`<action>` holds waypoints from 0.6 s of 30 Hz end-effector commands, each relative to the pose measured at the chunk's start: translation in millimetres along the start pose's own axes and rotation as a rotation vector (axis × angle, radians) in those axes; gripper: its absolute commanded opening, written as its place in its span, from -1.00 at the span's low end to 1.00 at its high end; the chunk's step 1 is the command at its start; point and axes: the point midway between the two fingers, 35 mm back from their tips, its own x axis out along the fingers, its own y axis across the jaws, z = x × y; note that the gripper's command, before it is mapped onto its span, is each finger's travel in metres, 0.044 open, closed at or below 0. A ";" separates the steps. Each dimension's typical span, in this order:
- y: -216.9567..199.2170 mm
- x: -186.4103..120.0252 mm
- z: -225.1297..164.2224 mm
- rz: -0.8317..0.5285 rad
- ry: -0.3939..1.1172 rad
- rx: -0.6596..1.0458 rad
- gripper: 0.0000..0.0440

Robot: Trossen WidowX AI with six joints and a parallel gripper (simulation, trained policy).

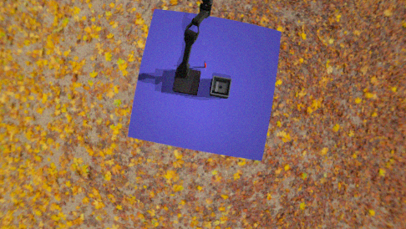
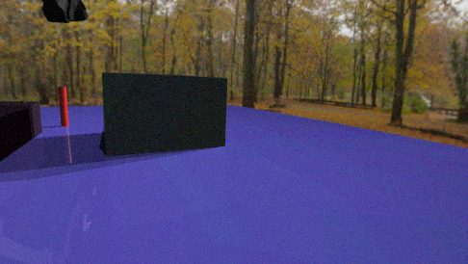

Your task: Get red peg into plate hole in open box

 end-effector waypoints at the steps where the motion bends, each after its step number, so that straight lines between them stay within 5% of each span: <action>1: -36.2 9.3 -39.9 0.001 0.048 0.134 1.00; 18: -134.9 -15.0 -168.8 0.065 0.287 0.671 1.00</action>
